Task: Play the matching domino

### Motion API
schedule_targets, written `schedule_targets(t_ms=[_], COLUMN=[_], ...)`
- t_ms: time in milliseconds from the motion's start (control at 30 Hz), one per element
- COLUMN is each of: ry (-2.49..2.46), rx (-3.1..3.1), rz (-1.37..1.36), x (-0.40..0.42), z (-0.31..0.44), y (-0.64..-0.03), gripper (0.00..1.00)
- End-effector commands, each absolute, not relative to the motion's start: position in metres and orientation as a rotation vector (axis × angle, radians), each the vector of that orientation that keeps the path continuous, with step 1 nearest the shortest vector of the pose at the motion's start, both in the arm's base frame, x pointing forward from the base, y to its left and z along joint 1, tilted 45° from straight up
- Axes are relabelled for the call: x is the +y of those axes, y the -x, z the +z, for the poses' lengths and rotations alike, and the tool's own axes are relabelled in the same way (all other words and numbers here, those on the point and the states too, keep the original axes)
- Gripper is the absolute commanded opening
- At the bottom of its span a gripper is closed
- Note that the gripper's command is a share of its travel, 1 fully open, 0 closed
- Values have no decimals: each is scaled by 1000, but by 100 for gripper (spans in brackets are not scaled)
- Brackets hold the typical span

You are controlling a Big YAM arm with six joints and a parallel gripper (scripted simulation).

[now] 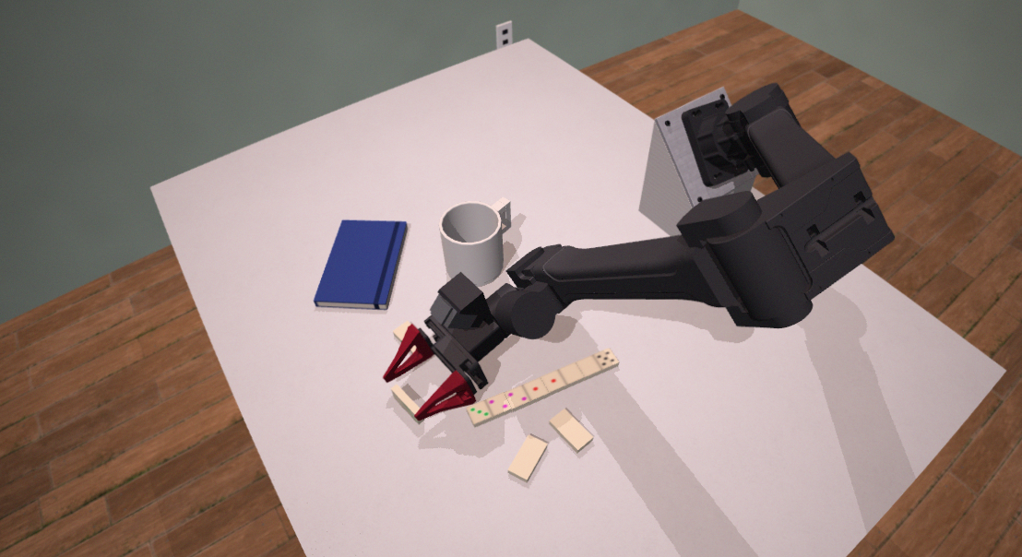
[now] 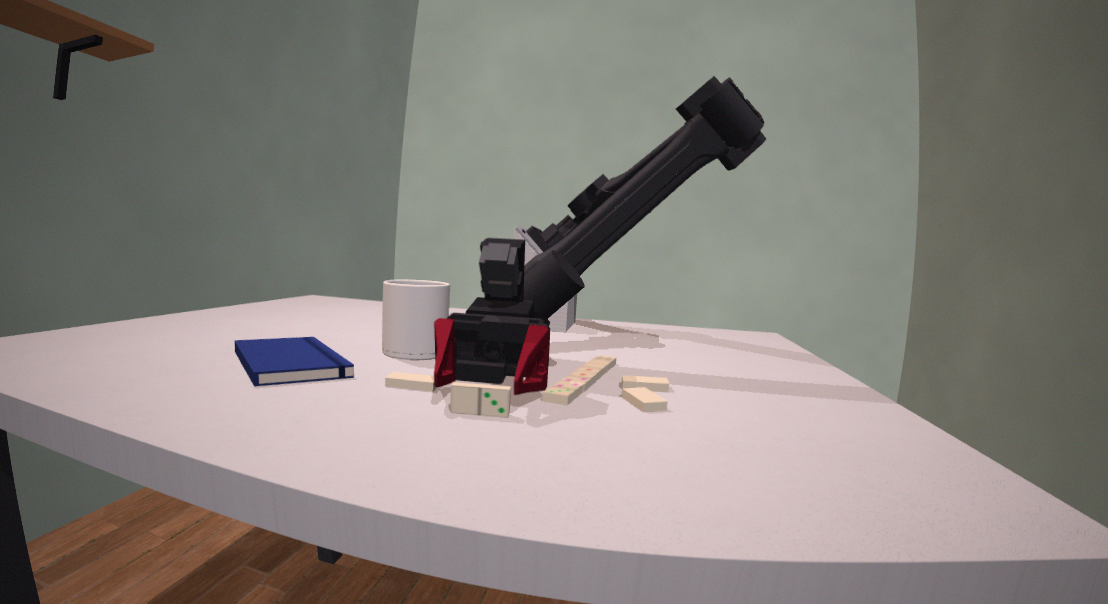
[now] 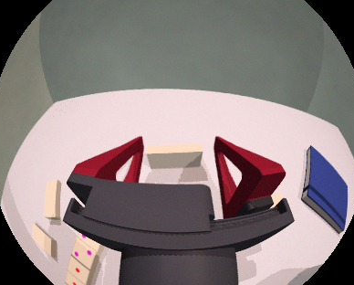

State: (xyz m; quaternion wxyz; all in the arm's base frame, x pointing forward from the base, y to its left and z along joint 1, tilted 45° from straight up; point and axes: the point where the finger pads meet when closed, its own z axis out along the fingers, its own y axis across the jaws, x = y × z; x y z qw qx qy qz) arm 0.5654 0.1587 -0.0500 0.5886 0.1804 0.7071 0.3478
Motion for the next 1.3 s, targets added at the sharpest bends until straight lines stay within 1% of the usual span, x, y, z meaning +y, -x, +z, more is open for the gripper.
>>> schedule_targets(t_ms=[0,900,1267], ry=[-423,-423,-424], rx=[1640,1640,1645], rz=[808,808,808], x=[156,156,133], z=[-47,-47,-31], y=[-567,-567,-539], gripper=[74,74,74])
